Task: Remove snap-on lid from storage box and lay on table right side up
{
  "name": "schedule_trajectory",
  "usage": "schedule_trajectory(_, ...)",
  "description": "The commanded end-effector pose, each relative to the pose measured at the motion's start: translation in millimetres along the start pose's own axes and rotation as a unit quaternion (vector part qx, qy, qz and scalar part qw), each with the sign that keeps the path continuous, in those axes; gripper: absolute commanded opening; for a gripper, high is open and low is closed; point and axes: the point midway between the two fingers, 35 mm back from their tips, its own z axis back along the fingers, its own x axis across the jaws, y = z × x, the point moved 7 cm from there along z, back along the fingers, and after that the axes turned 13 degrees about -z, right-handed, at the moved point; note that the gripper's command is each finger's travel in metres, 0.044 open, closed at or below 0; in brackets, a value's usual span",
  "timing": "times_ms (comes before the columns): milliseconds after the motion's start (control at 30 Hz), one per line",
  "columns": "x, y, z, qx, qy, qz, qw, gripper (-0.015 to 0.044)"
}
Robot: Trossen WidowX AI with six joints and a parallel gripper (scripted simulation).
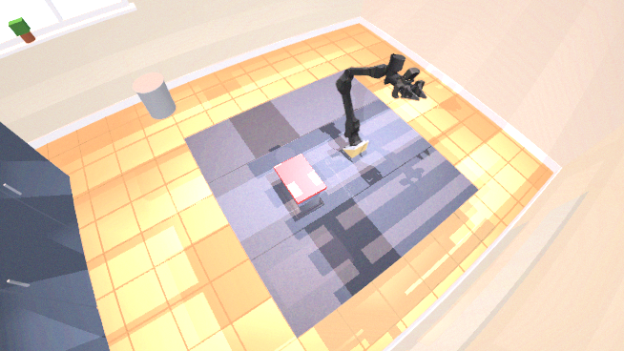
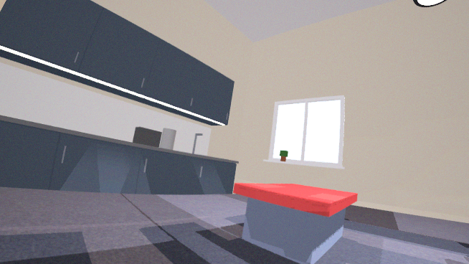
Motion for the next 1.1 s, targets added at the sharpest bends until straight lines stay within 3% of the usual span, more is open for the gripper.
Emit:
schedule_trajectory(0, -51.8, 21.3, -9.0, 0.023, 0.098, -0.141, 0.985, 0.0235)
schedule_trajectory(133, -84.0, 38.1, -12.3, 0.028, 0.163, -0.233, 0.958, 0.0235)
schedule_trajectory(333, -155.5, 83.7, -8.3, 0.002, 0.317, -0.427, 0.847, 0.0235)
schedule_trajectory(433, -172.1, 96.3, -4.9, -0.012, 0.353, -0.468, 0.810, 0.0235)
schedule_trajectory(667, -239.2, 159.1, 23.1, -0.116, 0.503, -0.609, 0.602, 0.0235)
schedule_trajectory(733, -244.3, 165.0, 26.6, -0.128, 0.514, -0.617, 0.581, 0.0235)
schedule_trajectory(1000, -290.5, 238.2, 78.3, -0.309, 0.615, -0.651, 0.321, 0.0235)
schedule_trajectory(1067, -293.4, 245.0, 83.8, -0.329, 0.620, -0.648, 0.297, 0.0235)
